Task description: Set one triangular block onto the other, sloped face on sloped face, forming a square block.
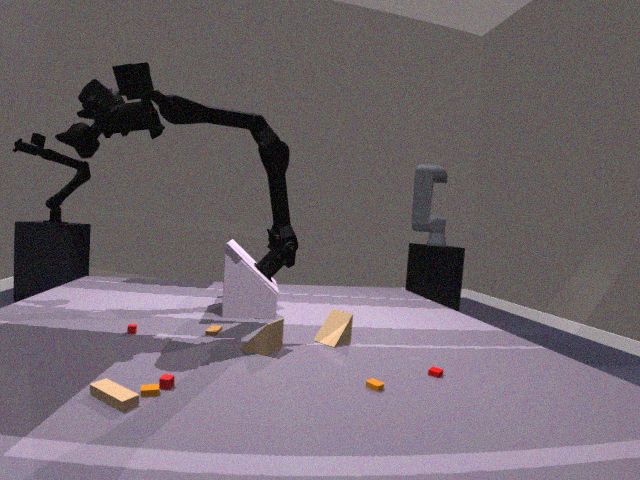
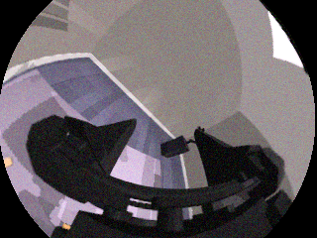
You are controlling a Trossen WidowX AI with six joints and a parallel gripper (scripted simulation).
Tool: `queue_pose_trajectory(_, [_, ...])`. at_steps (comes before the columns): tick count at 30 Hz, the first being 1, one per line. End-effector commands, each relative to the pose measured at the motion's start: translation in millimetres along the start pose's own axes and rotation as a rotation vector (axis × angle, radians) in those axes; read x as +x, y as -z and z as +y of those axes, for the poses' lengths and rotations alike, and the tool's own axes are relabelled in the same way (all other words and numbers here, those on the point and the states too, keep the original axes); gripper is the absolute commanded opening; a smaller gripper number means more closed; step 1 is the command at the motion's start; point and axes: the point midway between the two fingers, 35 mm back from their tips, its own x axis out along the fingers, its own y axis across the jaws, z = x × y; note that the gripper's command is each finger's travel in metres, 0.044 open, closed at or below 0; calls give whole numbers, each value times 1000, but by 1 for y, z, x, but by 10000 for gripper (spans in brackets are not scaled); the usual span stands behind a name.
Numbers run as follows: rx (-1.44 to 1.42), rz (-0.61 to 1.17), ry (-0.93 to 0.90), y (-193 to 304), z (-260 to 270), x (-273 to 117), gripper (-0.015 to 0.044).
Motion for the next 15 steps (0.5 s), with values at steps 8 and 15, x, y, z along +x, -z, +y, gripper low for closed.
queue_pose_trajectory(8, [307, 112, -358, 4, 146, -129, 440])
queue_pose_trajectory(15, [494, 328, -489, 41, 220, -223, 440])
